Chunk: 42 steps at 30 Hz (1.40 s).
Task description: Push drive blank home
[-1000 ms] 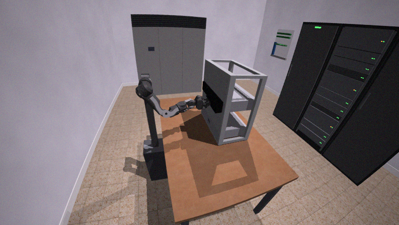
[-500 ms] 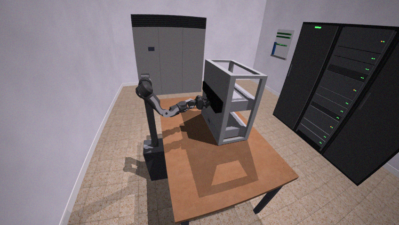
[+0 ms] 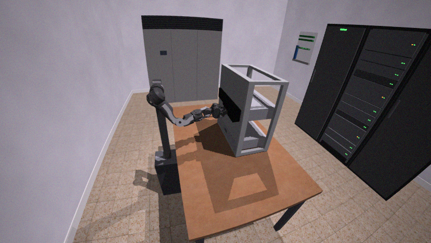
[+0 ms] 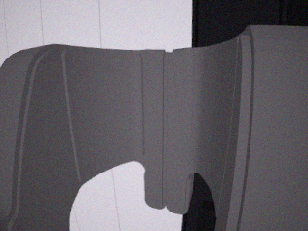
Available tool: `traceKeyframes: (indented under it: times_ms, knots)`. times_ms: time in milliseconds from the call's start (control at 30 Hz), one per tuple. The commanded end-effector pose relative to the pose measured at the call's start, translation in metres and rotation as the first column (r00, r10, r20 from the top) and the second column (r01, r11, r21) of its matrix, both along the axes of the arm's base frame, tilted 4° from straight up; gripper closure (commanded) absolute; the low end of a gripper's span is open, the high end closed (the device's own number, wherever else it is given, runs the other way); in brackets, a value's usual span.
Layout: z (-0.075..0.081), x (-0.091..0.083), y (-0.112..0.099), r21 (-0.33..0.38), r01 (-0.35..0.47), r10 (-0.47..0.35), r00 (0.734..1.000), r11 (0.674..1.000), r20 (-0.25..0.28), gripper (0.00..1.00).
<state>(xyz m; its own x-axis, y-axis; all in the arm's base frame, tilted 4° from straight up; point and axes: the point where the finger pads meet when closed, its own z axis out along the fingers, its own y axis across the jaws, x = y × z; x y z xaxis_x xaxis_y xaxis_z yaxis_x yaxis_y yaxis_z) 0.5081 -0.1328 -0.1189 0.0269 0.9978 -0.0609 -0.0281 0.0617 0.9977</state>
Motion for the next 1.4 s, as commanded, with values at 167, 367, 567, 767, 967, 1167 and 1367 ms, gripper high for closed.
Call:
traceKeyframes:
  times_ms: [167,367,567,767,967,1167,1367]
  knots:
    - [0.009,0.003,0.007,0.002,-0.027,0.026,0.999,1.0,0.022,1.0]
    - [0.009,0.003,0.007,0.002,-0.027,0.026,0.999,1.0,0.022,1.0]
    - [0.009,0.003,0.007,0.002,-0.027,0.026,0.999,1.0,0.022,1.0]
    - [0.011,-0.005,0.009,0.003,-0.031,0.031,0.999,1.0,0.029,1.0]
    - [0.004,-0.034,0.009,0.004,-0.031,0.031,0.999,1.0,0.009,1.0]
    - [0.002,-0.061,0.008,0.004,-0.031,0.031,0.999,1.0,0.009,1.0]
    - [0.005,-0.094,0.008,0.004,-0.032,0.032,0.999,0.999,0.026,1.0]
